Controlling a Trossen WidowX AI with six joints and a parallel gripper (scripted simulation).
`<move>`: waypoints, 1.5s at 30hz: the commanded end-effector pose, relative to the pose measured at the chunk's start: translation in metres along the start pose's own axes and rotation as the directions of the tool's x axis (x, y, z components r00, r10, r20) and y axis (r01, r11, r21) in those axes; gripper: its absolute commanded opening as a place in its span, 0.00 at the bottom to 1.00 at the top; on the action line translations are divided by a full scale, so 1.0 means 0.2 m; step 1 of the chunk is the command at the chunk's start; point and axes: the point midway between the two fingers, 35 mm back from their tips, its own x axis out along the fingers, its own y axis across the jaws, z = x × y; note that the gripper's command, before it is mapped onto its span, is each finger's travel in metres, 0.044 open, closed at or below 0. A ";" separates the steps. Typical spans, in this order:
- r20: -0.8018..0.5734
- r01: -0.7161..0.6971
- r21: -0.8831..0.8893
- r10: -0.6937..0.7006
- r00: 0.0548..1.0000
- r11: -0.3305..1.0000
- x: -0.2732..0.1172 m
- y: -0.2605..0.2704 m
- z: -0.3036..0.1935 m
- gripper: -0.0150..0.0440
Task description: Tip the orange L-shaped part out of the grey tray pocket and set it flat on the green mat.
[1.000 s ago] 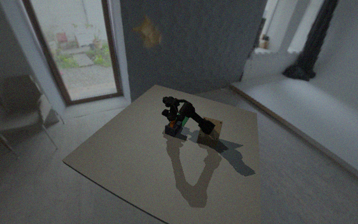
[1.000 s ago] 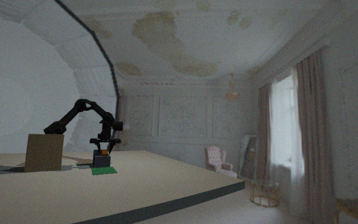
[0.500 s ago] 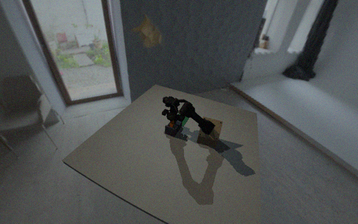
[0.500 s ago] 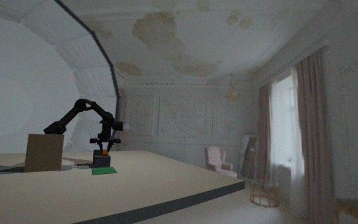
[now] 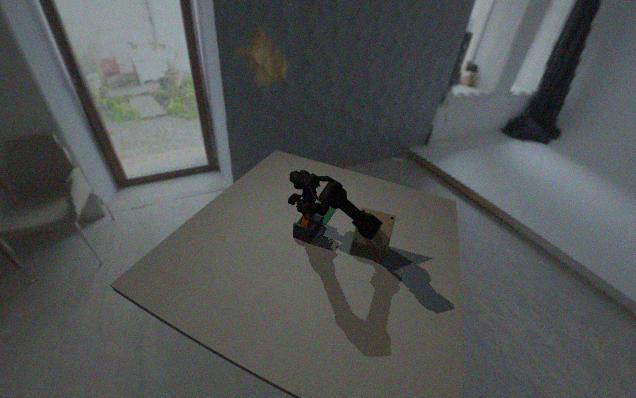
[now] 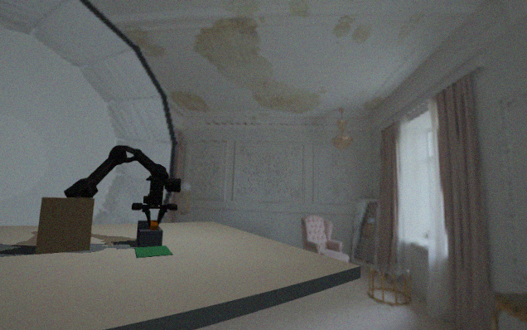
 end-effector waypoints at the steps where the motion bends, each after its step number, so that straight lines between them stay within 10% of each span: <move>1: -0.003 0.009 -0.007 -0.009 1.000 1.000 -0.04 -0.01 0.00 0.25; 45: -0.003 0.007 -0.001 -0.007 1.000 1.000 -0.39 -0.01 0.00 0.25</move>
